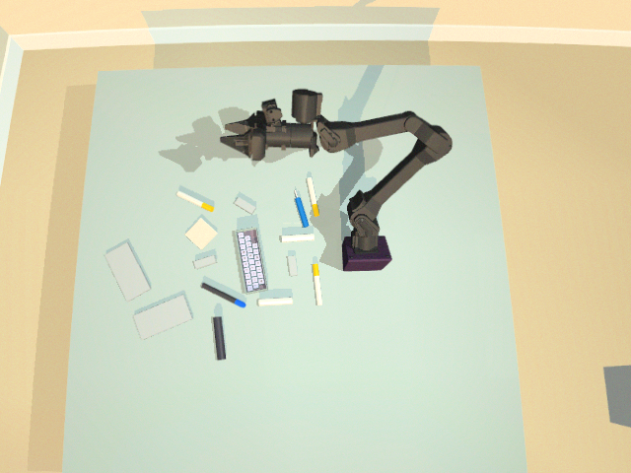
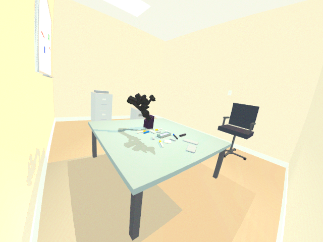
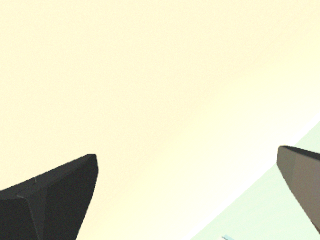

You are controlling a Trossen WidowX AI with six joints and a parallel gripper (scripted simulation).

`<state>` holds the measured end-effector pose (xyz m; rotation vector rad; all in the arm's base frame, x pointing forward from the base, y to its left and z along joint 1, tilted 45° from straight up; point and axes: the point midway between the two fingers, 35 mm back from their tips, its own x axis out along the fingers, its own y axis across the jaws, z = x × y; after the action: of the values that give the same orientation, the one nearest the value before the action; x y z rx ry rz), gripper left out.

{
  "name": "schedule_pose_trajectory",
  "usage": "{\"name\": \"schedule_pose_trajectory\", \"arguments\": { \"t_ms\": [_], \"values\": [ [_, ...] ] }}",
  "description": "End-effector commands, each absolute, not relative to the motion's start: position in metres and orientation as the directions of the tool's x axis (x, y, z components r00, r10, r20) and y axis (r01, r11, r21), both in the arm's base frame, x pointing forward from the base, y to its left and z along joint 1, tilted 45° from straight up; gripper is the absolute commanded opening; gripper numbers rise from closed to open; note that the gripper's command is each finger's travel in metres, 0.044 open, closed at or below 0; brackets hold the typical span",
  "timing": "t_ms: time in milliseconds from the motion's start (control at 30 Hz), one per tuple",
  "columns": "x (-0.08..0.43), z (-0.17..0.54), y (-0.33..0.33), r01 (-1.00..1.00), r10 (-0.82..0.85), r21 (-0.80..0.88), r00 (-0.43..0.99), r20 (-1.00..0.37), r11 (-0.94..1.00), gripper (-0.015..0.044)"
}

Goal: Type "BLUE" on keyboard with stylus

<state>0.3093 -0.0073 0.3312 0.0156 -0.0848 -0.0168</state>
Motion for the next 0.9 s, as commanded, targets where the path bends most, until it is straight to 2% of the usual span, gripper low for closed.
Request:
{"name": "schedule_pose_trajectory", "arguments": {
  "t_ms": [0,67,233,400,533,700,867],
  "values": [
    [0.311,0.329,-0.007,0.018,-0.019,0.018,0.997,0.074,1.000,0.0414],
    [0.325,0.311,-0.007,0.035,-0.035,0.028,0.999,-0.011,0.999,0.0361],
    [0.365,0.236,-0.005,0.106,-0.095,0.017,0.941,-0.326,0.994,0.0230],
    [0.383,0.159,0.000,0.173,-0.174,-0.058,0.791,-0.587,0.983,0.0099],
    [0.384,0.098,0.004,0.196,-0.255,-0.167,0.624,-0.739,0.966,0.0000],
    [0.371,0.030,0.007,0.167,-0.381,-0.342,0.389,-0.839,0.925,0.0000],
    [0.347,-0.028,0.006,0.064,-0.529,-0.526,0.167,-0.832,0.848,0.0000]
  ]
}}
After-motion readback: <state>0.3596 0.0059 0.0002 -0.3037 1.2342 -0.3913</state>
